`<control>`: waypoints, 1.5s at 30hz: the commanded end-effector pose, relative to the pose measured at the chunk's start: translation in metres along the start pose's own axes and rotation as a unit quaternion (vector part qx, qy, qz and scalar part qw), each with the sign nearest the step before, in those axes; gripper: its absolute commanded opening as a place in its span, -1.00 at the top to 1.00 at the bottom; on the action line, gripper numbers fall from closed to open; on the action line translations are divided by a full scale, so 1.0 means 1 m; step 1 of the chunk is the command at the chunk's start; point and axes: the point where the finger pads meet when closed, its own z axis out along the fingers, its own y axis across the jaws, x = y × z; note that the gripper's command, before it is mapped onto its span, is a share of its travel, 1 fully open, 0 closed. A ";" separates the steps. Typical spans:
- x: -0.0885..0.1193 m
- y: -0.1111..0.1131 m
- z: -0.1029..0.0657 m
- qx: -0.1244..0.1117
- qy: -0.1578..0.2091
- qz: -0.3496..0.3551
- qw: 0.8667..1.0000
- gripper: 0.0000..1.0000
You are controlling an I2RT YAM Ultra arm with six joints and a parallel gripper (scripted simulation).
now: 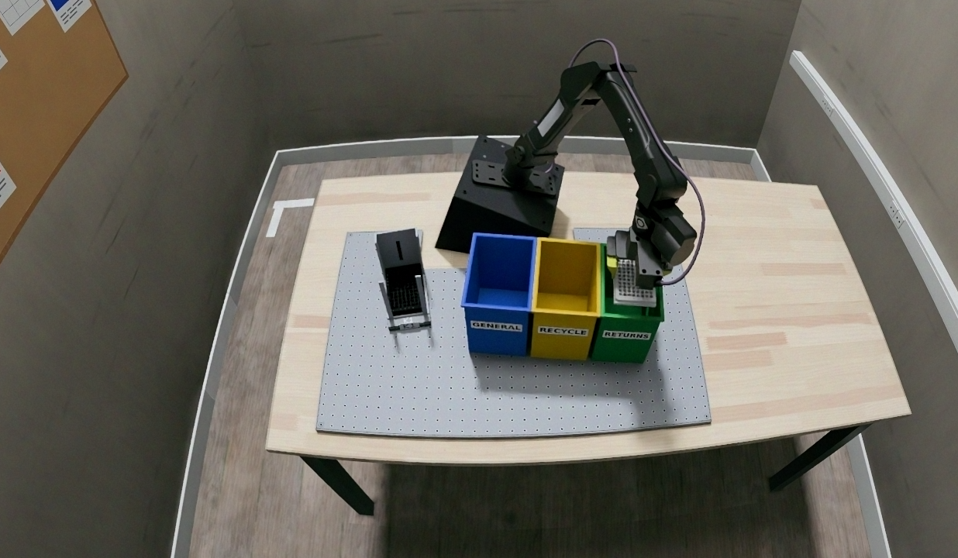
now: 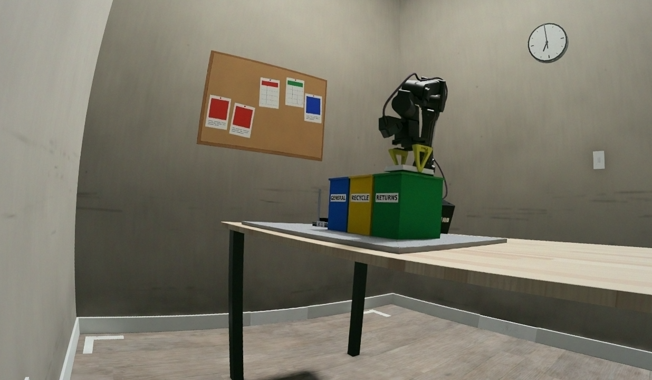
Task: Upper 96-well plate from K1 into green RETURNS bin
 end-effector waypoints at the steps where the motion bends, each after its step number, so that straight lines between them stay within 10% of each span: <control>1: 0.003 0.000 -0.004 -0.001 -0.013 -0.002 1.000 1.00; 45: 0.003 -0.003 0.032 0.007 -0.001 0.001 1.000 1.00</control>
